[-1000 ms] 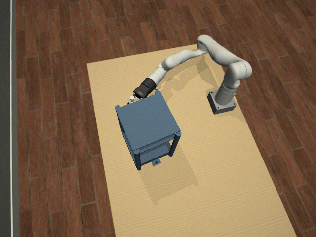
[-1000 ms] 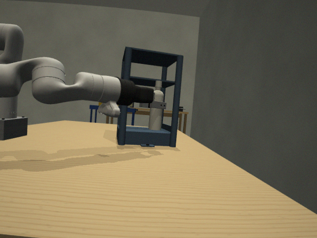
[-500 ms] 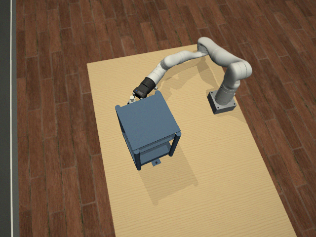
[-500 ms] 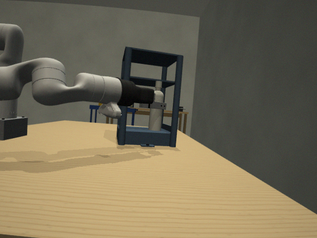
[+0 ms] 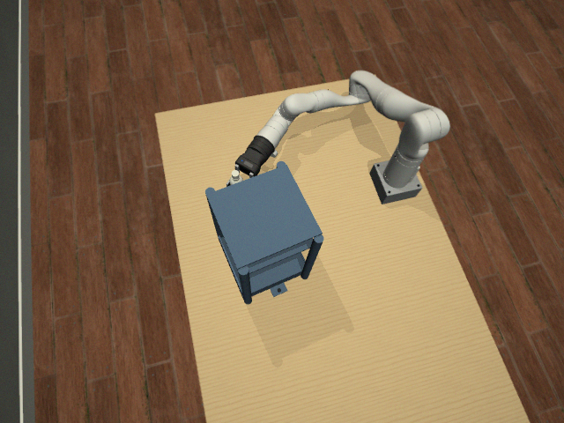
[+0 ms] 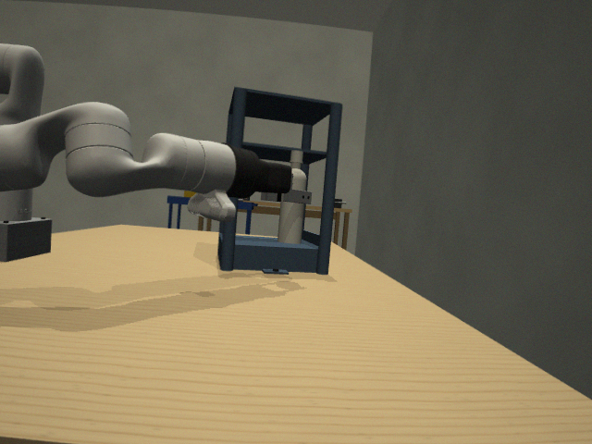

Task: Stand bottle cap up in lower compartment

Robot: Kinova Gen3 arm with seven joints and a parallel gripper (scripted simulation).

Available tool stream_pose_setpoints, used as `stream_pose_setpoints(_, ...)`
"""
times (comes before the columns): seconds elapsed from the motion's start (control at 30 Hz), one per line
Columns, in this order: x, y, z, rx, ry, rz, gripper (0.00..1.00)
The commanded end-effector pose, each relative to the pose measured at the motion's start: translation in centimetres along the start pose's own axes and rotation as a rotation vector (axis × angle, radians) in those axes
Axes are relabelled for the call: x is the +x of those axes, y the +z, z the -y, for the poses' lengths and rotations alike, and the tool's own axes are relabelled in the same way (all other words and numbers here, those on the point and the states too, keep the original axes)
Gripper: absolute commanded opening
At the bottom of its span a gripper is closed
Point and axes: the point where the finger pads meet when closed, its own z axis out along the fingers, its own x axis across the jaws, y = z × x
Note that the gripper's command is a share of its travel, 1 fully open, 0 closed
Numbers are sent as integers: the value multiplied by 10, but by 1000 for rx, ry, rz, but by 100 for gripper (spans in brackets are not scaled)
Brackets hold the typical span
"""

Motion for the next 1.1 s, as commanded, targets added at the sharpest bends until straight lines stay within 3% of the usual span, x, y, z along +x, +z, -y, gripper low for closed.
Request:
stream_pose_setpoints(0.0,1,3,1,-5,0,-29,0)
stream_pose_setpoints(0.27,1,2,0,-6,0,-81,0)
stream_pose_setpoints(0.7,1,2,0,-6,0,-96,0)
stream_pose_setpoints(1.0,1,3,0,-6,-1,-174,0)
stream_pose_setpoints(1.07,1,3,0,-6,-1,-174,0)
